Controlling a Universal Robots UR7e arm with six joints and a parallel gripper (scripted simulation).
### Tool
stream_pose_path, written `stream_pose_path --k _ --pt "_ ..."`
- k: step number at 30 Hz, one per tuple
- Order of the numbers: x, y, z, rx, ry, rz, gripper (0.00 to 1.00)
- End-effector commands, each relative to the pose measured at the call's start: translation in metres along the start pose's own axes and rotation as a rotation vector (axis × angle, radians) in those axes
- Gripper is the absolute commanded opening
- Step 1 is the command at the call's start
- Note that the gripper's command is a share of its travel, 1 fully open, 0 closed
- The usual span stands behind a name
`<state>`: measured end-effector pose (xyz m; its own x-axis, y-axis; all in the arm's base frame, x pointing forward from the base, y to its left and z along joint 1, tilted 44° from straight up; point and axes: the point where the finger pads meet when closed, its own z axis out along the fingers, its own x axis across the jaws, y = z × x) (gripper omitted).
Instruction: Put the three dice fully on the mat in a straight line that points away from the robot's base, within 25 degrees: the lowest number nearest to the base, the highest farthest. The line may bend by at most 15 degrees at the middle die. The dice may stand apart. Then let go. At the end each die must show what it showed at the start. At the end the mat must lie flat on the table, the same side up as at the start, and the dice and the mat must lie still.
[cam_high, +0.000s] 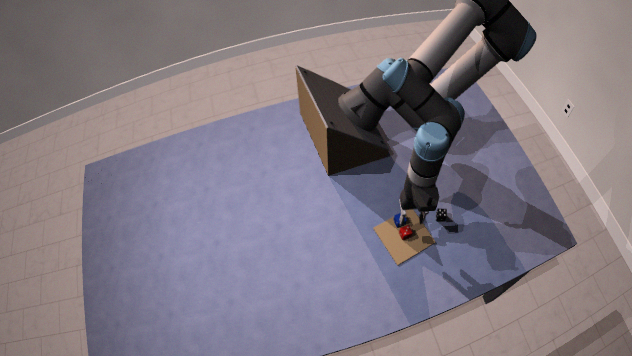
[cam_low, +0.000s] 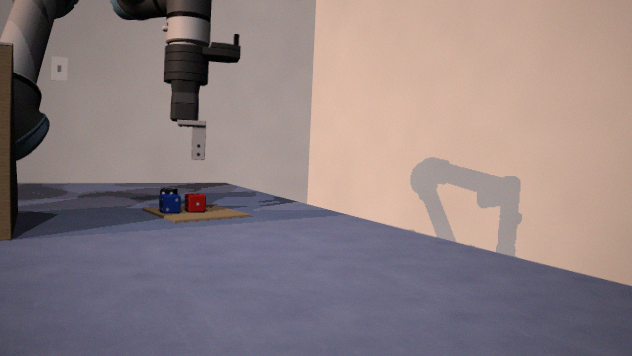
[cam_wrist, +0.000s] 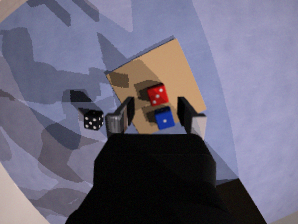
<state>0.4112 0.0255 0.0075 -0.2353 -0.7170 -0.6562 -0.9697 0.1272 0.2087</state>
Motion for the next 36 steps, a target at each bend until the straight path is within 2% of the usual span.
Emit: stream_pose_path --k 1,7,21,23,36 --pt "-0.001 -0.001 0.000 0.001 0.001 0.105 1.00" --pt "-0.002 -0.001 0.000 0.002 0.001 0.209 1.00" --pt "-0.007 0.003 0.000 0.003 0.002 0.660 1.00" --pt "-0.007 0.003 0.000 0.003 0.002 0.660 1.00" --pt "-0.016 0.011 0.001 0.005 0.001 1.120 1.00"
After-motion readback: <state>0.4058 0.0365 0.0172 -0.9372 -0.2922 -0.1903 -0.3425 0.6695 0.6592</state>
